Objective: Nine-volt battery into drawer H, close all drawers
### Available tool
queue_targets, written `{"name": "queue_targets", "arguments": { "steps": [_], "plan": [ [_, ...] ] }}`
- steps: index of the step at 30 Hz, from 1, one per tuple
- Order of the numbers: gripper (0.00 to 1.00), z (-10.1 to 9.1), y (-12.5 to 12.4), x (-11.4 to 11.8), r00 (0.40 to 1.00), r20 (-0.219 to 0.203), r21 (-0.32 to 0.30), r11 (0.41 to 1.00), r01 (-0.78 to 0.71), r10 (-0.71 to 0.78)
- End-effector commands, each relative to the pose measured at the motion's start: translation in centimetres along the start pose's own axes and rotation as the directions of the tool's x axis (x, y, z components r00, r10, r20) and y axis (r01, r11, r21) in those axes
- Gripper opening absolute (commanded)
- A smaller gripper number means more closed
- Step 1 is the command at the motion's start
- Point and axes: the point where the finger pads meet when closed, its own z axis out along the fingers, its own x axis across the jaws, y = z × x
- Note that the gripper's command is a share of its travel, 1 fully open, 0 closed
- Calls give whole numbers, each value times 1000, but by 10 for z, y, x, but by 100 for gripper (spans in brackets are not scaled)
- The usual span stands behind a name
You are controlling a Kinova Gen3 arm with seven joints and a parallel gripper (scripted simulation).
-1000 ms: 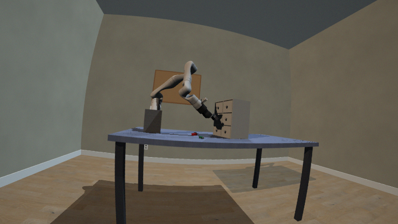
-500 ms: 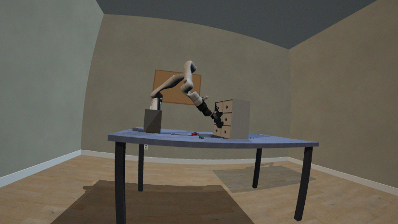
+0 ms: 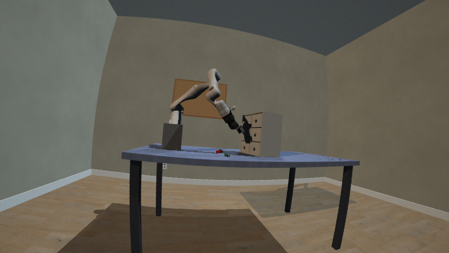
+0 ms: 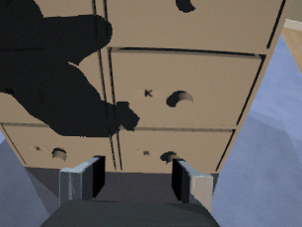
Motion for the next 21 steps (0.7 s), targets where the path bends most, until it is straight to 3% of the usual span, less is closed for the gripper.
{"name": "queue_targets", "arguments": {
  "steps": [1,21],
  "plan": [
    [100,-2,-5,1,1000,-8,-26,1000,9,-9],
    [100,-18,-9,1,1000,-12,-165,986,13,-15]
  ]
}}
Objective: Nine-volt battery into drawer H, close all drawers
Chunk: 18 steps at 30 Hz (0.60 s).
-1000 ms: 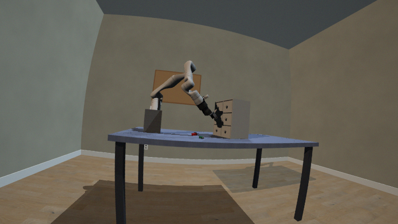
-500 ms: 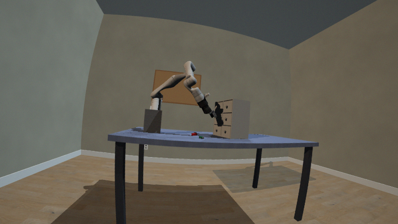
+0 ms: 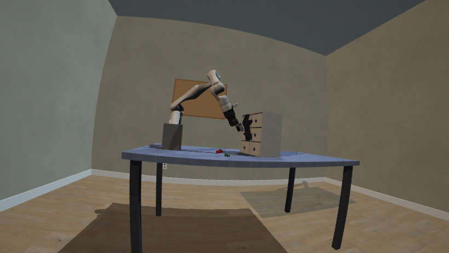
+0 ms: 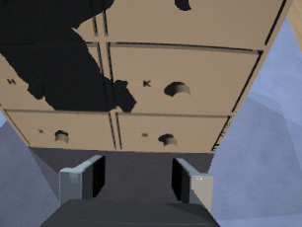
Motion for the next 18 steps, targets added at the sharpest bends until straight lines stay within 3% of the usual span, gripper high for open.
{"name": "queue_targets", "arguments": {
  "steps": [1,18],
  "plan": [
    [100,-3,-6,0,1000,-7,-28,1000,10,-11],
    [100,-17,-6,0,1000,-8,-168,986,10,-11]
  ]
}}
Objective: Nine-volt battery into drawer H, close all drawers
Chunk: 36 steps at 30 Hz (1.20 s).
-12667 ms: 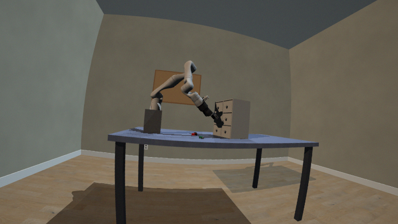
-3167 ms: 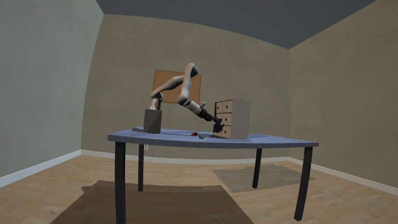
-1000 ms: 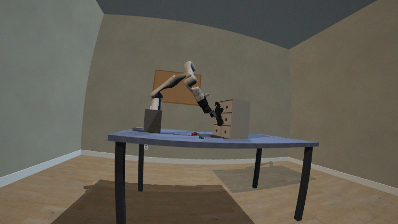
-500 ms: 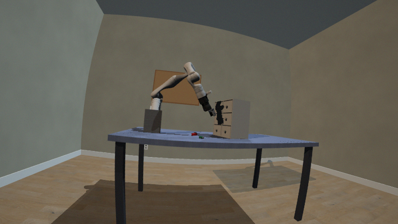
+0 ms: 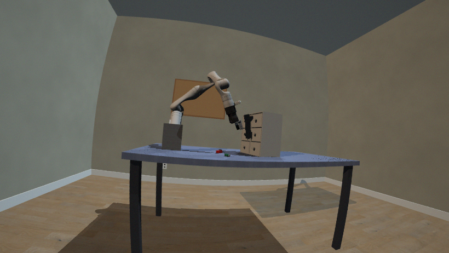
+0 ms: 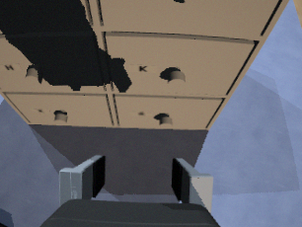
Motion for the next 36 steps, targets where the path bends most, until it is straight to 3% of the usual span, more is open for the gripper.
{"name": "queue_targets", "arguments": {
  "steps": [1,36],
  "plan": [
    [100,-4,-7,-4,1000,3,-27,1000,9,-9],
    [100,-33,-2,-3,1000,1,-313,950,10,-10]
  ]
}}
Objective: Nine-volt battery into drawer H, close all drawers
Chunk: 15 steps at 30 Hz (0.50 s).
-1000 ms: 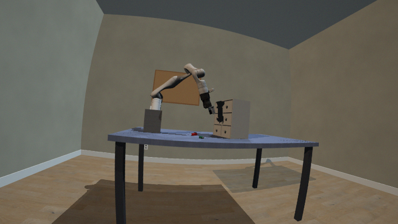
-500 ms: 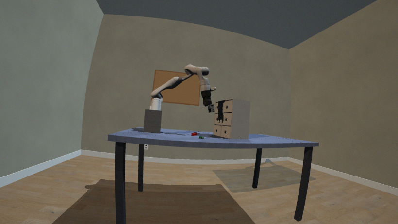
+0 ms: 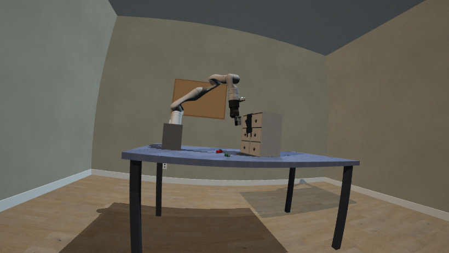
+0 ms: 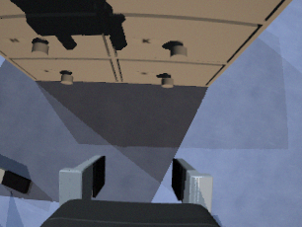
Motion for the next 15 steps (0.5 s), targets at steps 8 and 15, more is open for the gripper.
{"name": "queue_targets", "arguments": {
  "steps": [8,15],
  "plan": [
    [100,-4,0,-1,1000,3,-55,998,0,0],
    [100,-7,2,-1,1000,2,-84,996,0,0]
  ]
}}
